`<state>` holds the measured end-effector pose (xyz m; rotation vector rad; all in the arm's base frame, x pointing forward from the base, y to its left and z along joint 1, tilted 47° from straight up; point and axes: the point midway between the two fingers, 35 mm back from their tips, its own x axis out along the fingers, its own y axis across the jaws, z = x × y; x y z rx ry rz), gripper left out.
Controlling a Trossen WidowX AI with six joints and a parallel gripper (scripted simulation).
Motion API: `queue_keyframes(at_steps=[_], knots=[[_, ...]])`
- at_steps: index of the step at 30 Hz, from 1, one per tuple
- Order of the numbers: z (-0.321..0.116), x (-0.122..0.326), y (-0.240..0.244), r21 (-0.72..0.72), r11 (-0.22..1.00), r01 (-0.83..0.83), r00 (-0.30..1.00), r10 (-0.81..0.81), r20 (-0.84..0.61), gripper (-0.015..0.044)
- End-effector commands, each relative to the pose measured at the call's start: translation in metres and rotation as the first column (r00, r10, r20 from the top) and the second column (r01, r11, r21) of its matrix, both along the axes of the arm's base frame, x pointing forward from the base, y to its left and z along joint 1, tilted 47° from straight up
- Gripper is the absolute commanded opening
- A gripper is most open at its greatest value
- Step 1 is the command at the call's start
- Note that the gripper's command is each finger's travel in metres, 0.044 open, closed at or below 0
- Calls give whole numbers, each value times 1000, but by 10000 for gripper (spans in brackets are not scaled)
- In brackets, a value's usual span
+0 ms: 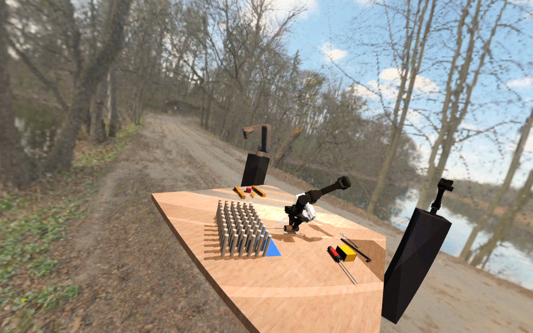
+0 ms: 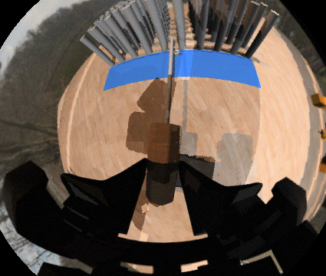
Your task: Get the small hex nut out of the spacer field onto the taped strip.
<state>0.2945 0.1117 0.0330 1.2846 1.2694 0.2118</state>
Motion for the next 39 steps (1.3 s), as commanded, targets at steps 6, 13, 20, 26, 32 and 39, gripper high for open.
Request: queue_keyframes(at_steps=[6,13,20,26,32,39], knots=[[13,-20,3,0,1000,1,1000,-1,12,0],[19,-35,5,0,1000,3,1000,-3,9,0],[30,-28,-13,-21,1000,-2,1000,2,3,0],[45,-23,-34,-31,999,-8,1000,8,0,0],[64,-21,-54,-31,999,-10,1000,10,-1,0],[90,-24,-77,-20,1000,-6,1000,6,4,0]])
